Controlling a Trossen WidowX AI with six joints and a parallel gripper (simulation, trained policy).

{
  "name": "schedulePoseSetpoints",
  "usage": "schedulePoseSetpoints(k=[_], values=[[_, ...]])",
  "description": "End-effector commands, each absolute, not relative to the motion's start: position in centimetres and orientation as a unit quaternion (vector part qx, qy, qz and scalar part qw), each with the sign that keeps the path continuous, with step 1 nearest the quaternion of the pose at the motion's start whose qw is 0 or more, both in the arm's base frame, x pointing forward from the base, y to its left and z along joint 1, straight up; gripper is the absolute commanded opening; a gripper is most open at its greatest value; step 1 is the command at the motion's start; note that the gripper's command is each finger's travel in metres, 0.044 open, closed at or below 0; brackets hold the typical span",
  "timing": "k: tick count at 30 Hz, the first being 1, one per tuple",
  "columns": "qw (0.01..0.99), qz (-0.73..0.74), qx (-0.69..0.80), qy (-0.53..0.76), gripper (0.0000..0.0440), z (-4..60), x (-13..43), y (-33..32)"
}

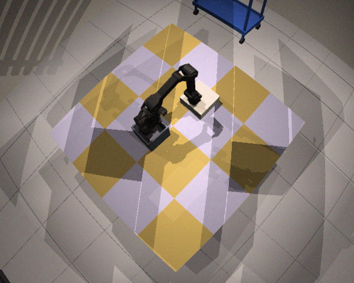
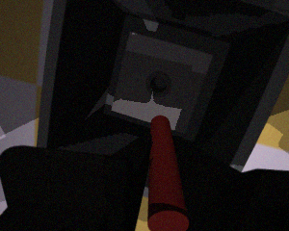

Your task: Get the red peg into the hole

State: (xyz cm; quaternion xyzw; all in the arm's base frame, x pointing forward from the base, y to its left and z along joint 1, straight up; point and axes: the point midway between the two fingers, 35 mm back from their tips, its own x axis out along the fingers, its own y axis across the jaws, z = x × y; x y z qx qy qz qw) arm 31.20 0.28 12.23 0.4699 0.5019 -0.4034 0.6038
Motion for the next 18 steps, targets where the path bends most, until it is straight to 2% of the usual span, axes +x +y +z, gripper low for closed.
schedulePoseSetpoints(k=[1,18], values=[[0.601,-0.403,0.468,0.507,0.0000,11.5,31.4,-0.1],[0.589,-0.396,0.463,0.530,0.0000,7.2,32.8,-1.2]])
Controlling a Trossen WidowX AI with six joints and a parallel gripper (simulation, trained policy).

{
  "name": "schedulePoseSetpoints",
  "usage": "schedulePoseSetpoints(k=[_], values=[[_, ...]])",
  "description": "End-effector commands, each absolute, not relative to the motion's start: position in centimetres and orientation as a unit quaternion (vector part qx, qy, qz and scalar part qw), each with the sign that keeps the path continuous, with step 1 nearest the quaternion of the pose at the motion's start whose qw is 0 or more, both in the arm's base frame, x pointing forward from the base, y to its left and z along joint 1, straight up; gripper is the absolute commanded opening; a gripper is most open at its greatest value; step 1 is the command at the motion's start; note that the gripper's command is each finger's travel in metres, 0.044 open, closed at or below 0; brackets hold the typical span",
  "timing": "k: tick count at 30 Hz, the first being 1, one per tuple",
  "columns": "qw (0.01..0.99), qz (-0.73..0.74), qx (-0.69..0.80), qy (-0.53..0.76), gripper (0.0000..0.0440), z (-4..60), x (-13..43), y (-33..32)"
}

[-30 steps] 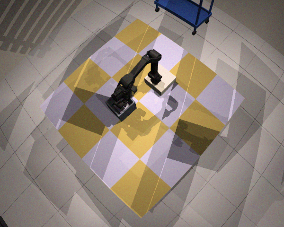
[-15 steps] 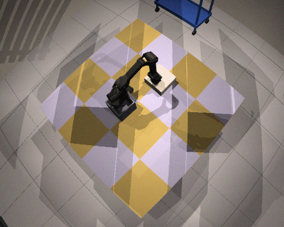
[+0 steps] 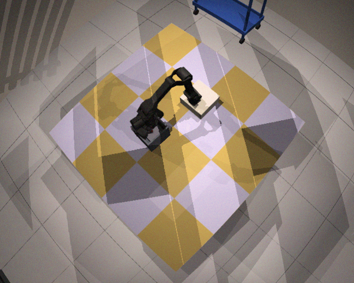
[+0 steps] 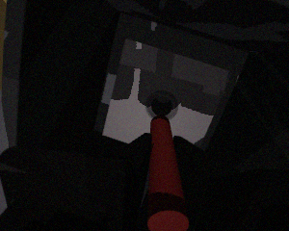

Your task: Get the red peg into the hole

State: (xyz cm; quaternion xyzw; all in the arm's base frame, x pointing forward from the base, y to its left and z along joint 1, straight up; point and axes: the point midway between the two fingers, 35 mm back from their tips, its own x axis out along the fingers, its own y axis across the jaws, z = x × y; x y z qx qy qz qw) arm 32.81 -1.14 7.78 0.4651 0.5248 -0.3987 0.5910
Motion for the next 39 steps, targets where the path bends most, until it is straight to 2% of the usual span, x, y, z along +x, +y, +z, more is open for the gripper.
schedulePoseSetpoints(k=[1,10,16,19,22,39], values=[[0.589,-0.395,0.462,0.532,0.0000,6.9,32.8,-1.2],[0.593,-0.393,0.447,0.542,0.0004,4.9,33.3,-1.5],[0.592,-0.395,0.436,0.551,0.0099,4.2,33.6,-1.7],[0.584,-0.390,0.440,0.560,0.0104,4.2,33.6,-1.3],[0.576,-0.384,0.449,0.565,0.0143,4.7,34.0,-1.4],[0.520,-0.344,0.510,0.592,0.0206,7.6,34.9,-1.9]])
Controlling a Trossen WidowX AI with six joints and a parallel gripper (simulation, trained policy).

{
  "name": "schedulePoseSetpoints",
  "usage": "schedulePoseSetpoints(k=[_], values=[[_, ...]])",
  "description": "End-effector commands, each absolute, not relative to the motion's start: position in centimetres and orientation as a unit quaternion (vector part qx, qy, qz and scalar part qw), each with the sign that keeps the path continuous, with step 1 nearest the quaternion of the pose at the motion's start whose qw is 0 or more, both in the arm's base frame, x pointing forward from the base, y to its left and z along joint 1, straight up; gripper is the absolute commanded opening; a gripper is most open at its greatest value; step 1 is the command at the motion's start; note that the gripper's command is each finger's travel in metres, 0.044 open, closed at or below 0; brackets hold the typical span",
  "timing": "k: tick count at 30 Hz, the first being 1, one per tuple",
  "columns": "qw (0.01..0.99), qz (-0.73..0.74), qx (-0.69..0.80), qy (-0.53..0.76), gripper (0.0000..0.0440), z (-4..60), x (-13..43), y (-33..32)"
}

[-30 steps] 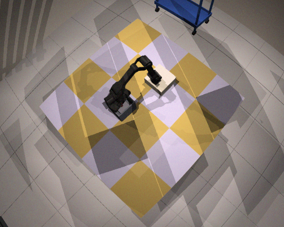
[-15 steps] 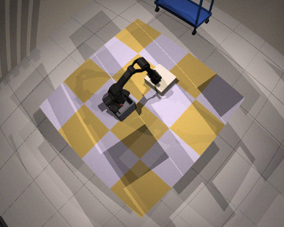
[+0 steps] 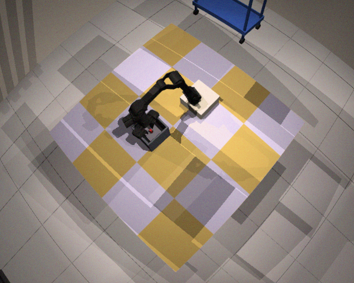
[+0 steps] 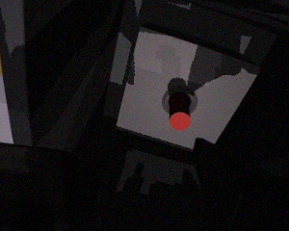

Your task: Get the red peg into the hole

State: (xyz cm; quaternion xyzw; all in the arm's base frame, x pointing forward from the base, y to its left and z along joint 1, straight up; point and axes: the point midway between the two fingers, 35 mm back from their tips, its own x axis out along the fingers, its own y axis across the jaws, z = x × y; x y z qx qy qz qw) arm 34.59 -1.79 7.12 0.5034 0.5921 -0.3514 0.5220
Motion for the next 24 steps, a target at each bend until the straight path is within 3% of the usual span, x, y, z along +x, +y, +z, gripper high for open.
schedulePoseSetpoints(k=[1,9,16,24], values=[[0.518,-0.341,0.513,0.593,0.0209,7.8,35.0,-1.9],[0.506,-0.326,0.534,0.594,0.0229,9.1,35.5,-2.4],[0.510,-0.309,0.546,0.588,0.0154,10.0,36.3,-3.1],[0.517,-0.284,0.557,0.584,0.0143,10.9,37.4,-3.6]])
